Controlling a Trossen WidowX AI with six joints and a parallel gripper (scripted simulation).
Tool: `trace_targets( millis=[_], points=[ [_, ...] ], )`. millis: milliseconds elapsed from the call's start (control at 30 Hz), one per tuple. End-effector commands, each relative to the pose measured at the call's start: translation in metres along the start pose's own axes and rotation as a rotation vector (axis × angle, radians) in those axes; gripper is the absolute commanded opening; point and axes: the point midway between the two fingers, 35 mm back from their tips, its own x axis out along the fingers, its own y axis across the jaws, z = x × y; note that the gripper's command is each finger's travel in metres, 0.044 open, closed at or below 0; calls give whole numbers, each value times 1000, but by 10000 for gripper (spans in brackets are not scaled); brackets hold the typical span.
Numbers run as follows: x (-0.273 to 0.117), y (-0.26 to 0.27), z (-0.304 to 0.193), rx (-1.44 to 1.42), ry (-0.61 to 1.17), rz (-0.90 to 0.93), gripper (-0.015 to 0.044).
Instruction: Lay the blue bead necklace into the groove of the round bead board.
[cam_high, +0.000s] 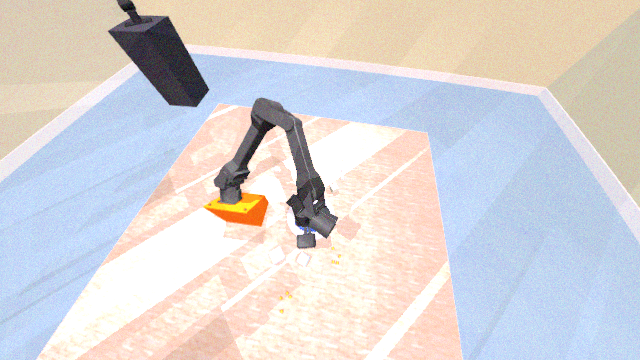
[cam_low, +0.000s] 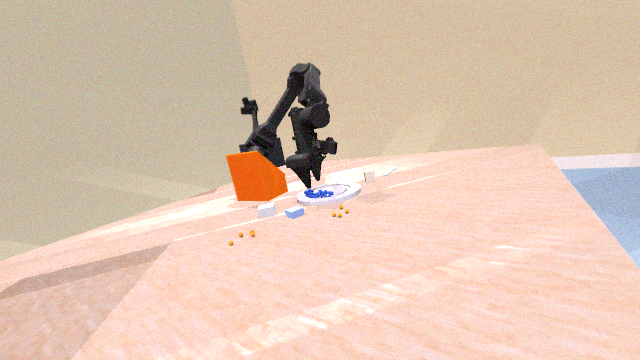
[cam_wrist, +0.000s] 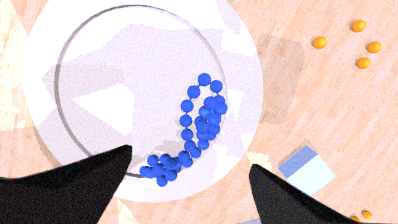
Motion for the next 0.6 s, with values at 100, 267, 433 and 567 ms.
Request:
trace_targets(
  millis=[100, 267, 433, 567],
  points=[
    [-6, -5, 7, -160, -5, -11, 380],
    [-6, -5, 7, -160, -5, -11, 380],
    [7, -5, 7, -160, -5, -10, 380],
    [0, -6, 8, -161, -7, -13, 380]
  ],
)
